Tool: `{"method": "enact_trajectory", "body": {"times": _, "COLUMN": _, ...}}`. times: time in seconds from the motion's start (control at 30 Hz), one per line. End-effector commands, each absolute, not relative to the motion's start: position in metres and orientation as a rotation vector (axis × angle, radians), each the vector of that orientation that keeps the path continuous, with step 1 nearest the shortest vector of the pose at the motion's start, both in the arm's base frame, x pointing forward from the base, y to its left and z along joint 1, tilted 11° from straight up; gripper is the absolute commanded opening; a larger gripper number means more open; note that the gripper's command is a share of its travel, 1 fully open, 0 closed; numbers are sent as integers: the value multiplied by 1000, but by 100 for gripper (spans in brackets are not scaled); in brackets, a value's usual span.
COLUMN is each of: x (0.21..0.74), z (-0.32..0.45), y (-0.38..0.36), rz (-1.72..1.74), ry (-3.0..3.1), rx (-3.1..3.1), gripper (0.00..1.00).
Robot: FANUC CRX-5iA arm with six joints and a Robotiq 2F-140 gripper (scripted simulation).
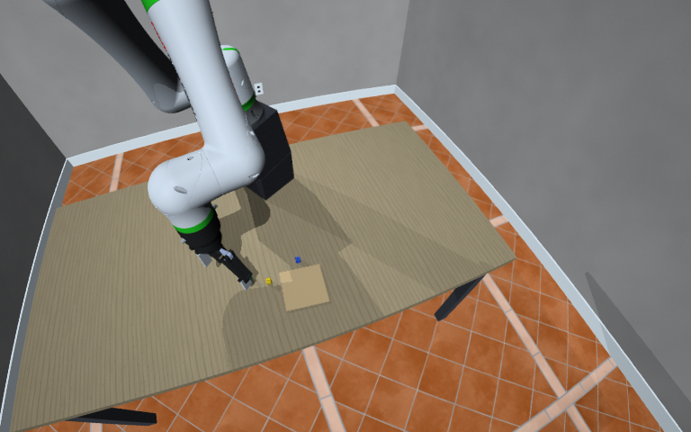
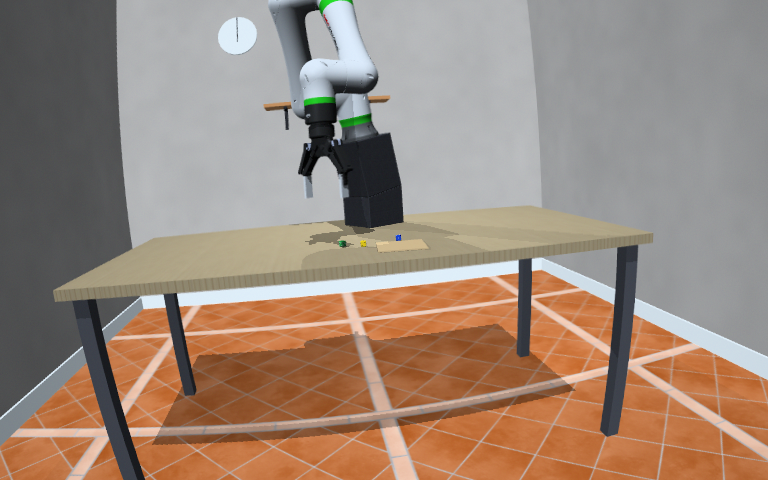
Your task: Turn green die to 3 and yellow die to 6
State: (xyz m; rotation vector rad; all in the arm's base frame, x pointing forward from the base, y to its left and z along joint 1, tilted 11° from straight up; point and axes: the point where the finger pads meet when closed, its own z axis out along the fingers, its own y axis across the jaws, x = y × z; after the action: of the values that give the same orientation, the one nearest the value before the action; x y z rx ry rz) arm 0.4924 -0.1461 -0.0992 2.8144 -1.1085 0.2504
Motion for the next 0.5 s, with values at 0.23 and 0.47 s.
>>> {"method": "enact_trajectory", "body": {"times": 0.23, "x": 476, "z": -110, "y": -121, "rz": 243, "ry": -1041, "rx": 2834, "gripper": 100}}
{"method": "enact_trajectory", "body": {"times": 0.47, "x": 476, "z": -110, "y": -121, "rz": 243, "ry": -1041, "rx": 2834, "gripper": 100}}
